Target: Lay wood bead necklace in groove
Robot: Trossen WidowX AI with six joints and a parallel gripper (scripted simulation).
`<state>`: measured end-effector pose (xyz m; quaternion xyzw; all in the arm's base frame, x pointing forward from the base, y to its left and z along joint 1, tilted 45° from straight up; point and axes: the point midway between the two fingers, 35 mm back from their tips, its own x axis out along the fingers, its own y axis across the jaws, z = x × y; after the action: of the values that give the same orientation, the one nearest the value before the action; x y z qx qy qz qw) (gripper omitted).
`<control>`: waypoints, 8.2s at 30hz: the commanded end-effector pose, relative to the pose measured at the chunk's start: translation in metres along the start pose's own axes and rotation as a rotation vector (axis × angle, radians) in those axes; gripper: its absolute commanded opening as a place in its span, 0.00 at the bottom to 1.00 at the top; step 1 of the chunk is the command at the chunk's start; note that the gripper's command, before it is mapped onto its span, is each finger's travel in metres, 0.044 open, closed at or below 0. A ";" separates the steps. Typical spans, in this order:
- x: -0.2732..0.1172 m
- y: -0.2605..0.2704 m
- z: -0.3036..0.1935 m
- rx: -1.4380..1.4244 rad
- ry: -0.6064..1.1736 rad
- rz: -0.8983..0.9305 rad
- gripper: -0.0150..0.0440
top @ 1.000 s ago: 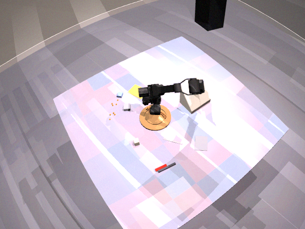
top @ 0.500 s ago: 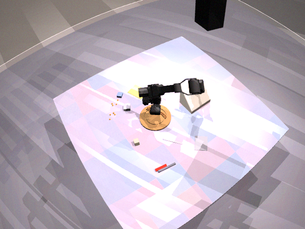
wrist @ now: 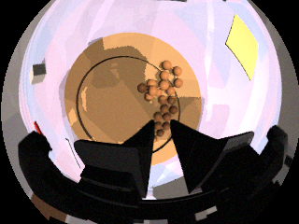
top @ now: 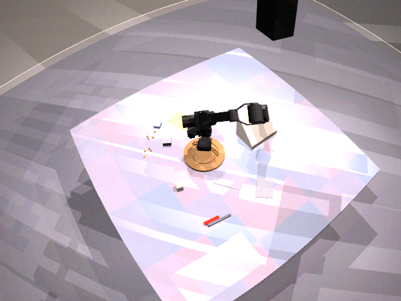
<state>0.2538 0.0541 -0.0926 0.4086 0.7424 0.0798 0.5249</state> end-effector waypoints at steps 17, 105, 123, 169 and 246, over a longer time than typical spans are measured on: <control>-0.006 0.025 0.001 0.006 0.008 0.003 0.25; -0.025 0.020 -0.027 0.672 -0.002 0.003 0.78; 0.002 0.019 -0.030 0.682 0.010 -0.001 0.78; 0.000 0.020 -0.028 0.675 0.003 0.001 0.25; -0.015 0.103 0.014 0.679 0.010 0.002 0.25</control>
<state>0.3234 0.1016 -0.0275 0.5616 0.7257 -0.1681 0.3602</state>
